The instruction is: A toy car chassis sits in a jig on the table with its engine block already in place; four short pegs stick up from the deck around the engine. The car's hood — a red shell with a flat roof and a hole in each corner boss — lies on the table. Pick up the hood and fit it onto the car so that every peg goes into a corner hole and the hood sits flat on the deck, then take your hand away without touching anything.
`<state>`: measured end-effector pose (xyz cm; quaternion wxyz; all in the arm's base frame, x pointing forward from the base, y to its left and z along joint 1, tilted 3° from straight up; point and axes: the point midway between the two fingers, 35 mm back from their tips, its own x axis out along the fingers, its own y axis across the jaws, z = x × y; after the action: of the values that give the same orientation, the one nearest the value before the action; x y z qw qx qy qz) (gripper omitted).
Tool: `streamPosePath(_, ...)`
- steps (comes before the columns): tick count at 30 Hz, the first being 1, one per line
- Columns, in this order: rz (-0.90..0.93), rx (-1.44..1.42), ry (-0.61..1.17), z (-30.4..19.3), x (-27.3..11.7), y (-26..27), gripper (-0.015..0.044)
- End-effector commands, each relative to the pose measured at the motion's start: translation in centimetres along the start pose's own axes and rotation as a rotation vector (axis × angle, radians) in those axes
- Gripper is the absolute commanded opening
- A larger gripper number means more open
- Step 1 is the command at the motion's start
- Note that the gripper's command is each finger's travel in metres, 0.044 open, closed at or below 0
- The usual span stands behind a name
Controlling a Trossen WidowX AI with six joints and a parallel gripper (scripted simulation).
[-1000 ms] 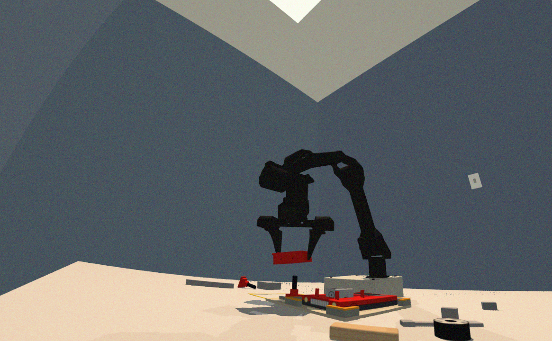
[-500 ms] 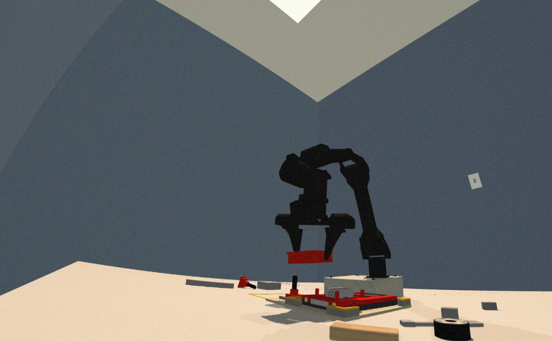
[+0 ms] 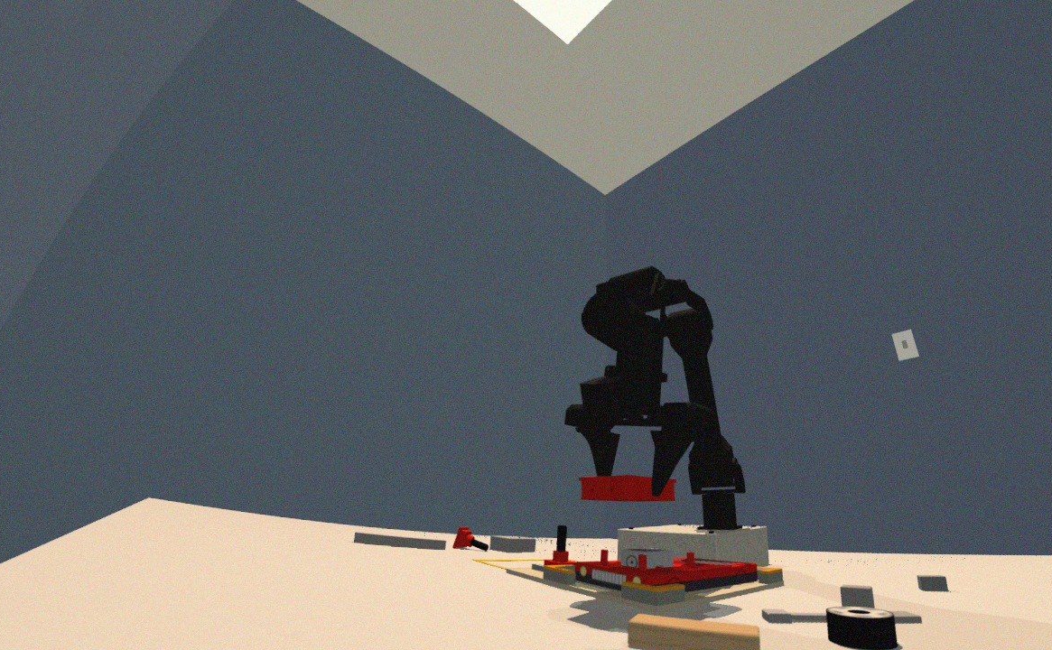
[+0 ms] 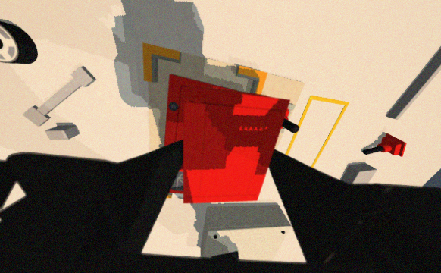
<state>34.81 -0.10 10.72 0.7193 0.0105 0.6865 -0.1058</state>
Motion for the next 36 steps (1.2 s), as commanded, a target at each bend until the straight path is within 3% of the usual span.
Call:
streamPosePath(1, -0.013, 0.062, -0.003, -0.6, -0.2, 0.8, 0.0)
streamPosePath(11, -0.022, 0.12, -0.009, -1.0, 0.1, 1.8, 0.0)
streamPosePath(22, -0.022, 0.12, -0.008, -1.4, 4.5, 2.6, 0.0)
streamPosePath(36, -0.022, 0.12, -0.008, -1.3, 4.6, 2.6, 0.0)
